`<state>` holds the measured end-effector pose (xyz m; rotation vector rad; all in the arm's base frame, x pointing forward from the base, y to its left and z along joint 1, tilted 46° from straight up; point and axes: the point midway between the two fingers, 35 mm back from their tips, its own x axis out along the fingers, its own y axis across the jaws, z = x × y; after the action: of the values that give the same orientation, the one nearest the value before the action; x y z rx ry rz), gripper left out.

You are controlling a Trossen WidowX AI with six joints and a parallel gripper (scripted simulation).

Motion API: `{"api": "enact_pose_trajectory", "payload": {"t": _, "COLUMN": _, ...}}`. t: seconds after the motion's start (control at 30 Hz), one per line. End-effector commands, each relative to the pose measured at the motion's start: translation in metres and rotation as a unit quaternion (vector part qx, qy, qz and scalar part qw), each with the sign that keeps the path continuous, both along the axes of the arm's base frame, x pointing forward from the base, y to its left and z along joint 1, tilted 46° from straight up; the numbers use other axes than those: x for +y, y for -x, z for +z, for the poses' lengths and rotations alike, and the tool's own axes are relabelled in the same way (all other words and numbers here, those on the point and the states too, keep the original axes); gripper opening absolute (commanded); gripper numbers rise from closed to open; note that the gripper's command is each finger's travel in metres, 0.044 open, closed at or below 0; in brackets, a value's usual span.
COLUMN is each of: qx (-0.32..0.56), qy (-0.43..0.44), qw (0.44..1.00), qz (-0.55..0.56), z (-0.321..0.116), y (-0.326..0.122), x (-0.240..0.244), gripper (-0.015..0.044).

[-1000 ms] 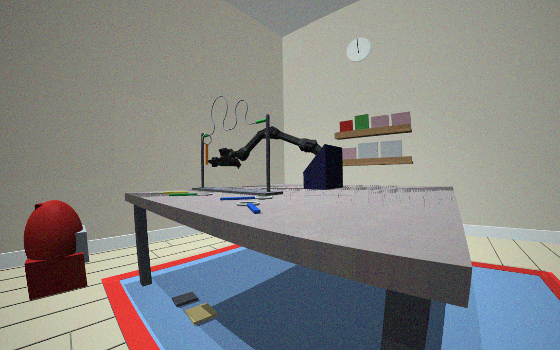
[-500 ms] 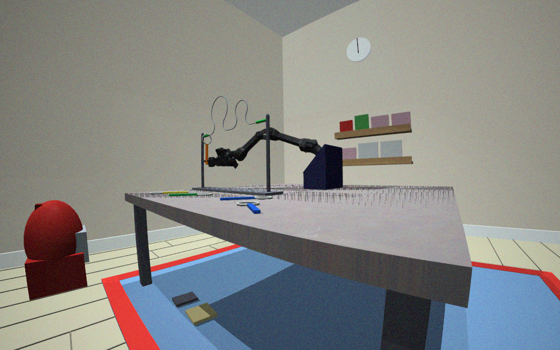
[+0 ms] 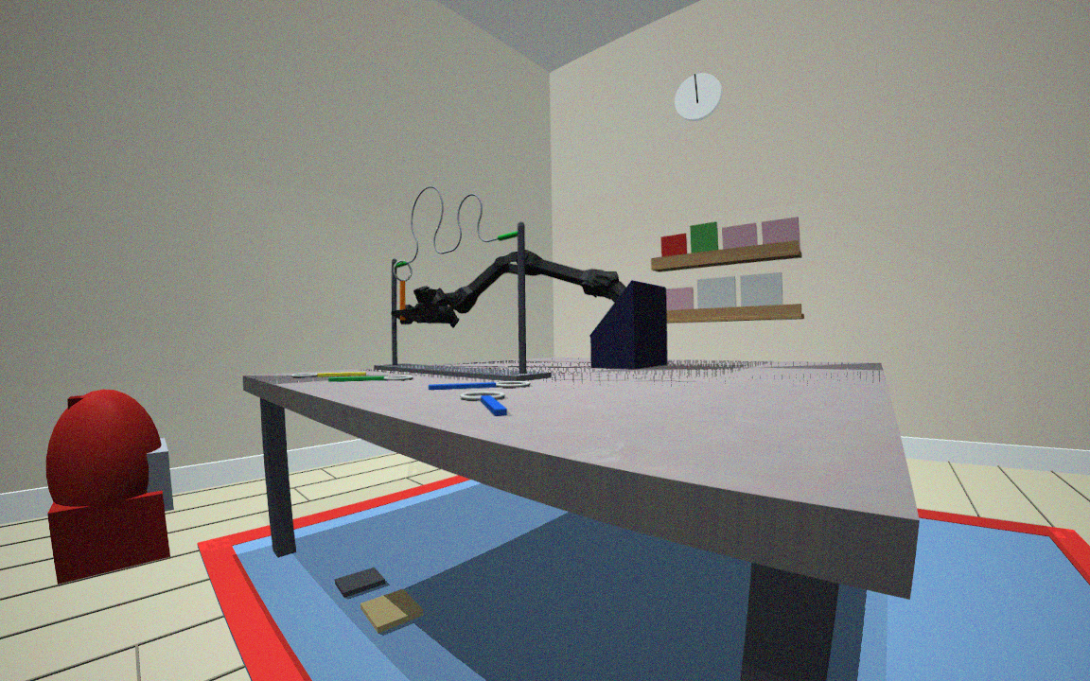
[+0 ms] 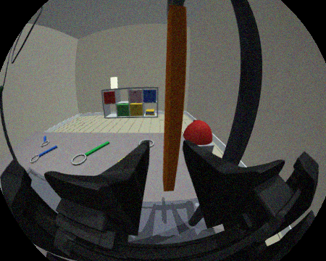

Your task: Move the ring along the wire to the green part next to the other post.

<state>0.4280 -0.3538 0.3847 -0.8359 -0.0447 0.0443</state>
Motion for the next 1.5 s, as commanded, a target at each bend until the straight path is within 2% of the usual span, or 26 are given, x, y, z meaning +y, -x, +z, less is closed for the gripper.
{"api": "enact_pose_trajectory", "payload": {"t": 0.0, "qx": 0.001, "qy": 0.000, "qw": 1.000, "qz": -0.004, "z": -0.002, "y": -0.002, "x": -0.002, "gripper": 0.0160}}
{"api": "enact_pose_trajectory", "payload": {"t": 0.53, "qx": 0.001, "qy": 0.000, "qw": 1.000, "qz": -0.004, "z": -0.002, "y": -0.002, "x": -0.002, "gripper": 0.0160}}
{"api": "enact_pose_trajectory", "payload": {"t": 0.93, "qx": 0.000, "qy": -0.001, "qw": 1.000, "qz": -0.001, "z": -0.001, "y": -0.002, "x": -0.001, "gripper": -0.0150}}
{"api": "enact_pose_trajectory", "payload": {"t": 1.47, "qx": 0.000, "qy": -0.001, "qw": 1.000, "qz": -0.001, "z": 0.011, "y": -0.001, "x": 0.015, "gripper": -0.0150}}
